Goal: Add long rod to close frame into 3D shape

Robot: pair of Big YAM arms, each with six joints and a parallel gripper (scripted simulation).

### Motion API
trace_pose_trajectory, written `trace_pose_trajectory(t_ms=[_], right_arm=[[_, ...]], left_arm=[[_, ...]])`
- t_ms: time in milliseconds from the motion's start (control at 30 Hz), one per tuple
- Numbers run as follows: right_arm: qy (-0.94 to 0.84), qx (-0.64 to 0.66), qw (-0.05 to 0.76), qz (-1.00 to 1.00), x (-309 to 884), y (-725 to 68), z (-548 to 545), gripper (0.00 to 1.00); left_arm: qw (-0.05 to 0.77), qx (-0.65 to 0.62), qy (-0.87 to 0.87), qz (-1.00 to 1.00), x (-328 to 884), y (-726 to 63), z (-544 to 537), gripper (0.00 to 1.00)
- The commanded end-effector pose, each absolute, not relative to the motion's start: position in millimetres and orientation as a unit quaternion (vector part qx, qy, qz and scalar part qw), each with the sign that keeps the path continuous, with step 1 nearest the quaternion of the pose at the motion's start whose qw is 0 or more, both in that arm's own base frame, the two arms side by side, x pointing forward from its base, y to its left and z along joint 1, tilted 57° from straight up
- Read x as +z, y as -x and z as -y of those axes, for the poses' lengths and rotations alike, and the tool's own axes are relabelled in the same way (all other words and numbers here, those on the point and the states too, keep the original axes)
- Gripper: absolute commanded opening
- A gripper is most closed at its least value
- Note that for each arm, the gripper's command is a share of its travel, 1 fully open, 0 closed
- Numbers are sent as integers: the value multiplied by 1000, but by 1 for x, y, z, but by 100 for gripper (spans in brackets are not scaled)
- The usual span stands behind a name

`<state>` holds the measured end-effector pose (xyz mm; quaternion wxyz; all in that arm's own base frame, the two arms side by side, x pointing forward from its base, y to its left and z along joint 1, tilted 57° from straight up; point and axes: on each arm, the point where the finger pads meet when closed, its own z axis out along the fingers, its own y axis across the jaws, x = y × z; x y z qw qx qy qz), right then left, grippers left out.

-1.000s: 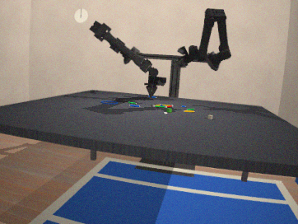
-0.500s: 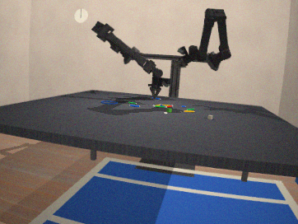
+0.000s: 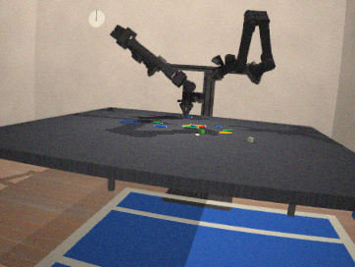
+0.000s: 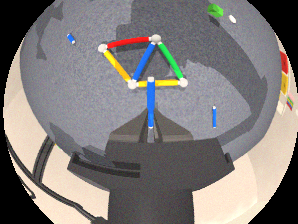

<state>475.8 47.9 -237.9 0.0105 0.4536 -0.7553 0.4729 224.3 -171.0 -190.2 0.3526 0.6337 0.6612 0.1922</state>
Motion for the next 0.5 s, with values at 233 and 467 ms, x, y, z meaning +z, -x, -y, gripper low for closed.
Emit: trace_pose_trajectory(t_ms=[233,467], right_arm=[[-316,464,-85,823,-235,-475,-65,0],[-294,465,-98,830,-234,-475,-66,0]], left_arm=[[363,189,-629,-661,-187,-226,176,100],[363,189,-629,-661,-187,-226,176,100]])
